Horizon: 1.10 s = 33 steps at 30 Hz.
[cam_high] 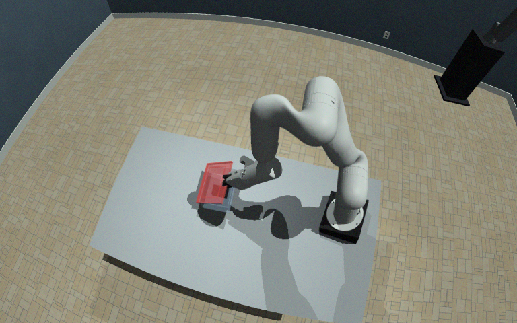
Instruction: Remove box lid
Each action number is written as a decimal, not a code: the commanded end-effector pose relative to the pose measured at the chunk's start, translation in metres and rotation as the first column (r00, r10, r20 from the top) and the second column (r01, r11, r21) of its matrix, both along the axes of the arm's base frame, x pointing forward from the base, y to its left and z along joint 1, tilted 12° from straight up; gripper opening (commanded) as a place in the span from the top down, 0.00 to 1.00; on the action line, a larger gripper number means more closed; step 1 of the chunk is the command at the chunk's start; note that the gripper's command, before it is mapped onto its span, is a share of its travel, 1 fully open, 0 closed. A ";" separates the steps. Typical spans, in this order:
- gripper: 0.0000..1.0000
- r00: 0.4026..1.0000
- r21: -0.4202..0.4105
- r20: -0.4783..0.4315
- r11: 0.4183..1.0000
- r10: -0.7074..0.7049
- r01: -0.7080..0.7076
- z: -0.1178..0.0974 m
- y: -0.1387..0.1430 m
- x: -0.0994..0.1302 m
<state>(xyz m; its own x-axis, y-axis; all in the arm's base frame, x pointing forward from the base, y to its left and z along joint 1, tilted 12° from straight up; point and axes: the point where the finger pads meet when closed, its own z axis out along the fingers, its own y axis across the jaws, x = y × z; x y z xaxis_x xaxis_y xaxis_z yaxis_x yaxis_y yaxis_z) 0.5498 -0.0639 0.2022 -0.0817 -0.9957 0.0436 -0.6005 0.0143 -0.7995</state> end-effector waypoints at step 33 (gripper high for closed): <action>1.00 1.000 0.000 0.002 1.000 0.000 0.000 0.046 0.001 0.017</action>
<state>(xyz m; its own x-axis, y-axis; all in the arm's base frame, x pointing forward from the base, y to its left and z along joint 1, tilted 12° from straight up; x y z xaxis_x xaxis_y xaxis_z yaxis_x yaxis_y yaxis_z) 0.5654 -0.0633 0.2459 -0.0817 -0.9957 0.0435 -0.6007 0.0143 -0.7993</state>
